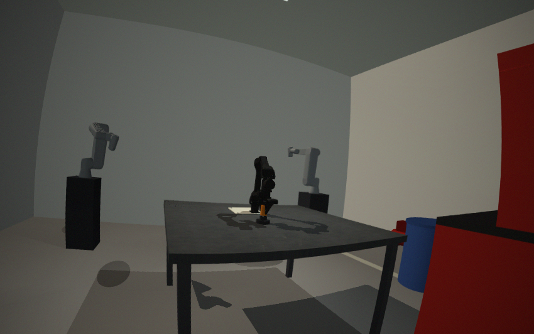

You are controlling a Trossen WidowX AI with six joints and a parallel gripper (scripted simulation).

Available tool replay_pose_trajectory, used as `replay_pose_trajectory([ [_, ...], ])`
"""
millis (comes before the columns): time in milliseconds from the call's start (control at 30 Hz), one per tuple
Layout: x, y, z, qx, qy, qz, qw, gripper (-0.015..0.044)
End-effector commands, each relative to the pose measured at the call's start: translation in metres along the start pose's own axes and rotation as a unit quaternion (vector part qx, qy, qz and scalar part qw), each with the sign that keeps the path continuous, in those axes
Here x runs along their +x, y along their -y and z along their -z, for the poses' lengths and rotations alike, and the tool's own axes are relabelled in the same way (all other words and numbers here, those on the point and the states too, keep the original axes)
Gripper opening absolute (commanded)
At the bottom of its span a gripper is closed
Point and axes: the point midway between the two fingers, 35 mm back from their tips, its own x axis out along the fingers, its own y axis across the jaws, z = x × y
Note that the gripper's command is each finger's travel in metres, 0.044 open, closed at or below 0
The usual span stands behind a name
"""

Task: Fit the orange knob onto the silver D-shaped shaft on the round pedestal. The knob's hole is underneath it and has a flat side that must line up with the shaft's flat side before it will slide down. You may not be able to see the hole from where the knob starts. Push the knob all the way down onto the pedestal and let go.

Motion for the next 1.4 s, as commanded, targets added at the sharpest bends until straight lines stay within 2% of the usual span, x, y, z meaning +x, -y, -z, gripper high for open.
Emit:
replay_pose_trajectory([
  [0,0.003,-0.001,0.000,-0.001,-0.001,-0.003,1.000,0.0000],
  [400,0.005,0.000,0.000,0.000,0.000,0.000,1.000,0.0000],
  [967,0.005,0.000,0.000,0.000,0.000,0.000,1.000,0.0440],
  [1267,0.003,-0.001,0.000,0.000,0.000,0.000,1.000,0.0440],
  [1367,-0.024,-0.004,-0.002,0.000,0.000,-0.001,1.000,0.0440],
])
